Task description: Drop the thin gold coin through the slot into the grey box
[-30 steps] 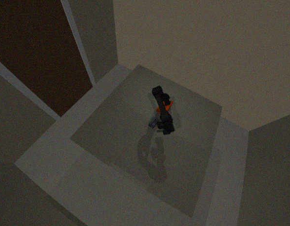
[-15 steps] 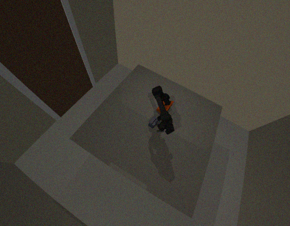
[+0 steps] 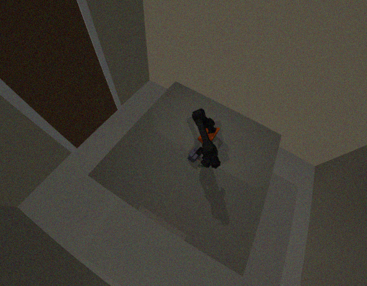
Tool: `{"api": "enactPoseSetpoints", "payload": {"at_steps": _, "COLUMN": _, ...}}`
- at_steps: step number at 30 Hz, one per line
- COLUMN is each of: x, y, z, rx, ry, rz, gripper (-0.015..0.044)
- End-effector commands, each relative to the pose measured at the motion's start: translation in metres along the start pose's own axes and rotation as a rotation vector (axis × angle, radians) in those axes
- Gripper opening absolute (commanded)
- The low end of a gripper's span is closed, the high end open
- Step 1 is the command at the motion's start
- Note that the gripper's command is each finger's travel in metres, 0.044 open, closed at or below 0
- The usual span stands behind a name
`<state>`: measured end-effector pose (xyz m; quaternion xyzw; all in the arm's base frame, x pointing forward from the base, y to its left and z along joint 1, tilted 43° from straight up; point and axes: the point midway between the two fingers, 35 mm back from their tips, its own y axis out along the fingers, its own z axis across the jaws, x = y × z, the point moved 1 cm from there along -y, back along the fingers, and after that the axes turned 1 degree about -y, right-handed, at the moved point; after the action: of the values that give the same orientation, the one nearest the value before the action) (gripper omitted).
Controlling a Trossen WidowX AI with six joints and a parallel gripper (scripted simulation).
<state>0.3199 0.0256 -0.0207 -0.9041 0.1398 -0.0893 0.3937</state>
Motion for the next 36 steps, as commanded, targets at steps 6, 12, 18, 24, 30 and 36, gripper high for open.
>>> {"api": "enactPoseSetpoints", "payload": {"at_steps": 6, "x": 0.002, "y": -0.003, "z": -0.012, "rx": 0.007, "ry": -0.022, "rz": -0.005, "gripper": 0.0}}
{"api": "enactPoseSetpoints", "payload": {"at_steps": 12, "x": 0.001, "y": -0.004, "z": -0.028, "rx": 0.007, "ry": -0.022, "rz": -0.005, "gripper": 0.0}}
{"api": "enactPoseSetpoints", "payload": {"at_steps": 18, "x": -0.001, "y": -0.004, "z": -0.043, "rx": 0.006, "ry": -0.023, "rz": -0.005, "gripper": 0.0}}
{"api": "enactPoseSetpoints", "payload": {"at_steps": 24, "x": -0.004, "y": -0.004, "z": -0.059, "rx": 0.005, "ry": -0.023, "rz": -0.004, "gripper": 0.0}}
{"api": "enactPoseSetpoints", "payload": {"at_steps": 30, "x": -0.007, "y": -0.004, "z": -0.074, "rx": 0.004, "ry": -0.023, "rz": -0.004, "gripper": 0.0}}
{"api": "enactPoseSetpoints", "payload": {"at_steps": 36, "x": -0.011, "y": -0.003, "z": -0.089, "rx": 0.002, "ry": -0.024, "rz": -0.004, "gripper": 0.0}}
